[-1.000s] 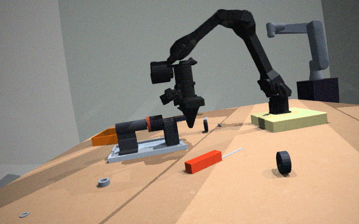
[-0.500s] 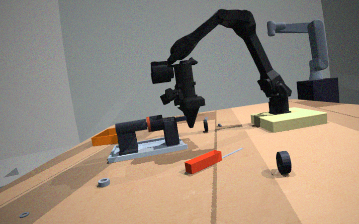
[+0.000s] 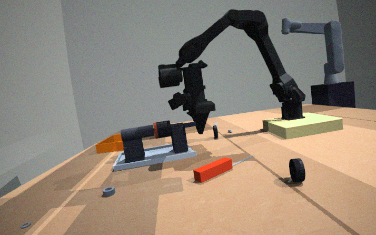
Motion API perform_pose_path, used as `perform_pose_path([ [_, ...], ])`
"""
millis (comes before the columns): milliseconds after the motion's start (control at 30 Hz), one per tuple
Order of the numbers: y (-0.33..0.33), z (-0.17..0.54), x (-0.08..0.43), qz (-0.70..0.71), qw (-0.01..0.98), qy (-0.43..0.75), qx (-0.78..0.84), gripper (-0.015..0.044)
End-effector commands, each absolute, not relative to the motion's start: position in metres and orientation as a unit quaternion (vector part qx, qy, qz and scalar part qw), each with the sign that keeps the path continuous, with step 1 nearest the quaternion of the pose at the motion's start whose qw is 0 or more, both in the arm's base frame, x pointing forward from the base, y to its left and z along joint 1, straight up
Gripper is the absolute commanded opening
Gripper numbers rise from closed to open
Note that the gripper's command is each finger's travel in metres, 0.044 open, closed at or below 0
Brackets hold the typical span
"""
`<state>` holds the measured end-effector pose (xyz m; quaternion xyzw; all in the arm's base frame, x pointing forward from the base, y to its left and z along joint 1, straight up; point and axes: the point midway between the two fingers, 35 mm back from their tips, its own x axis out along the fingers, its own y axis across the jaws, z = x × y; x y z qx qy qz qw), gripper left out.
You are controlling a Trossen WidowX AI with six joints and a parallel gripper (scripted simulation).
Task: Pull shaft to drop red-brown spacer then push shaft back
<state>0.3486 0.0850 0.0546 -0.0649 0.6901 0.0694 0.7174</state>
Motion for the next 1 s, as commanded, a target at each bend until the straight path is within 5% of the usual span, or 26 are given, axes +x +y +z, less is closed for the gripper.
perform_pose_path([
  [0, 0.0846, 0.0546, 0.3472, 0.068, 0.716, 0.691, -0.065, 0.0000],
  [967, 0.0841, 0.0544, 0.3445, 0.068, 0.716, 0.691, -0.065, 0.0000],
])
